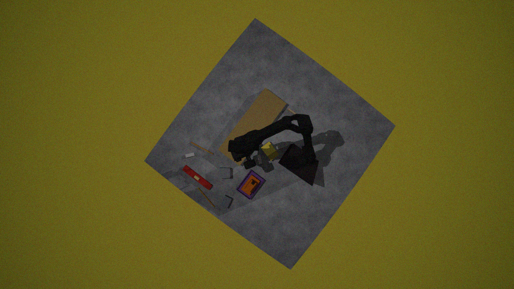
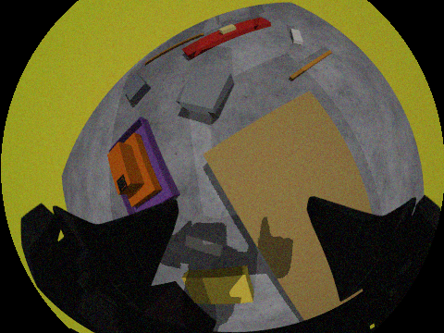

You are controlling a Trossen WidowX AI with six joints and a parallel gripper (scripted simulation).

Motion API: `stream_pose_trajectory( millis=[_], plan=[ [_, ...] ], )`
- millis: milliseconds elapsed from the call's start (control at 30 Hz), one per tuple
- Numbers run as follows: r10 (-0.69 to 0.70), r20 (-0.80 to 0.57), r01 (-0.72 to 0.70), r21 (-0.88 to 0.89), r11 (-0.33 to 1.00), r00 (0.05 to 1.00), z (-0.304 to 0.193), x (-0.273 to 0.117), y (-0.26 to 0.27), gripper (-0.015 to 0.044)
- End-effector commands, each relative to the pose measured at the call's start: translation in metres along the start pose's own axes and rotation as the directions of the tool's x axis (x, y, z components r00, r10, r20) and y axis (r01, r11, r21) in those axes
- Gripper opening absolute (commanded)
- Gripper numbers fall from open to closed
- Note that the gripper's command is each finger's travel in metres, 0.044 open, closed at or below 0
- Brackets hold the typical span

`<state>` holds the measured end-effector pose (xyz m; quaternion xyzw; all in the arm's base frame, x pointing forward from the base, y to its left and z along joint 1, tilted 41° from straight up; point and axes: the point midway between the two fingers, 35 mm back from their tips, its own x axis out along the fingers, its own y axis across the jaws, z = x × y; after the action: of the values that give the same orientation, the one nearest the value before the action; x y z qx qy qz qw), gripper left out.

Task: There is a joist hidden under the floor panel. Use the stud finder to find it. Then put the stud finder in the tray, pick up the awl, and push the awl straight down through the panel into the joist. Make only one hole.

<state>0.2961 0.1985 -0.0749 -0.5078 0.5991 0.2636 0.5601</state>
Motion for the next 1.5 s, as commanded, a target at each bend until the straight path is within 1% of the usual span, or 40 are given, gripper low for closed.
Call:
stream_pose_trajectory(
  millis=[0, 200, 367, 533, 667, 733, 1233, 1467],
  plan=[
    [-0.025, -0.023, 0.027, 0.124, 0.992, 0.999, -0.038, -0.008, -0.049, 0.044],
    [-0.086, -0.074, 0.108, 0.385, 0.917, 0.994, -0.12, -0.03, -0.124, 0.044],
    [-0.12, -0.151, 0.185, 0.557, 0.81, 0.981, -0.203, -0.047, -0.163, 0.044],
    [-0.127, -0.254, 0.27, 0.679, 0.683, 0.959, -0.296, -0.066, -0.18, 0.044],
    [-0.109, -0.349, 0.347, 0.748, 0.566, 0.931, -0.37, -0.084, -0.175, 0.044],
    [-0.098, -0.382, 0.374, 0.764, 0.526, 0.919, -0.394, -0.091, -0.17, 0.044],
    [-0.096, -0.386, 0.377, 0.766, 0.521, 0.917, -0.394, -0.089, -0.163, 0.044],
    [-0.096, -0.386, 0.377, 0.766, 0.521, 0.917, -0.398, -0.08, -0.165, 0.044]
  ],
)
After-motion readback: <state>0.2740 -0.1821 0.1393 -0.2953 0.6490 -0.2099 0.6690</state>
